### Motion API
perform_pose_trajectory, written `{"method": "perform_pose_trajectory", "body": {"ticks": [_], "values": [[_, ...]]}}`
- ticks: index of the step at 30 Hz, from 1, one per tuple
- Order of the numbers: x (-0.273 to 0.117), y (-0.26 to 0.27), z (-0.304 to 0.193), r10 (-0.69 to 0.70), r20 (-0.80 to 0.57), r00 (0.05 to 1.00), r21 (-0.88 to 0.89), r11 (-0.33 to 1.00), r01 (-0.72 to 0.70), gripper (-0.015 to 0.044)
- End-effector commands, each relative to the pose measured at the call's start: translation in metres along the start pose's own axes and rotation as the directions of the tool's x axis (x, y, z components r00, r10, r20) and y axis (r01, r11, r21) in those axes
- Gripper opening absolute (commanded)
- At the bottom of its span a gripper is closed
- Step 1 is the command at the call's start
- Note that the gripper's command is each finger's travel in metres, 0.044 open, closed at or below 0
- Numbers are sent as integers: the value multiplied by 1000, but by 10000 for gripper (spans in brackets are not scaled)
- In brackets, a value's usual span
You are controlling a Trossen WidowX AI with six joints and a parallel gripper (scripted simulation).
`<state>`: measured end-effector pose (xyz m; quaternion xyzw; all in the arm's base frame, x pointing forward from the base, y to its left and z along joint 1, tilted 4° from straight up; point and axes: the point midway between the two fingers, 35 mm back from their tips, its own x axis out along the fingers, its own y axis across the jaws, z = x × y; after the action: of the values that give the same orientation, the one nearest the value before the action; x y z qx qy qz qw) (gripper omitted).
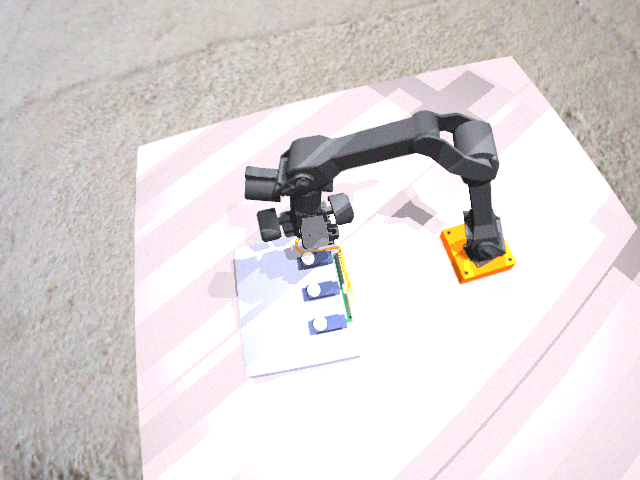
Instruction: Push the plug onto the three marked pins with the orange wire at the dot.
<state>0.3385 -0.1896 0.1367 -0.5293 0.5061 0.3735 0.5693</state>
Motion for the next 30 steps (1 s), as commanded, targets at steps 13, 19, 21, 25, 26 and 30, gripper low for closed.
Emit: {"method": "perform_pose_trajectory", "body": {"ticks": [13, 19, 21, 25, 26, 30], "values": [[29, 18, -15, 136, 42, 990, -144, 981, -129, 115], [39, 19, -15, 136, 42, 990, -144, 981, -129, 115], [41, 20, -15, 136, 42, 990, -144, 981, -129, 115], [47, 20, -14, 136, 42, 990, -144, 981, -129, 115], [48, 21, -14, 136, 42, 990, -144, 981, -129, 115], [53, 21, -14, 136, 42, 990, -144, 981, -129, 115]]}}
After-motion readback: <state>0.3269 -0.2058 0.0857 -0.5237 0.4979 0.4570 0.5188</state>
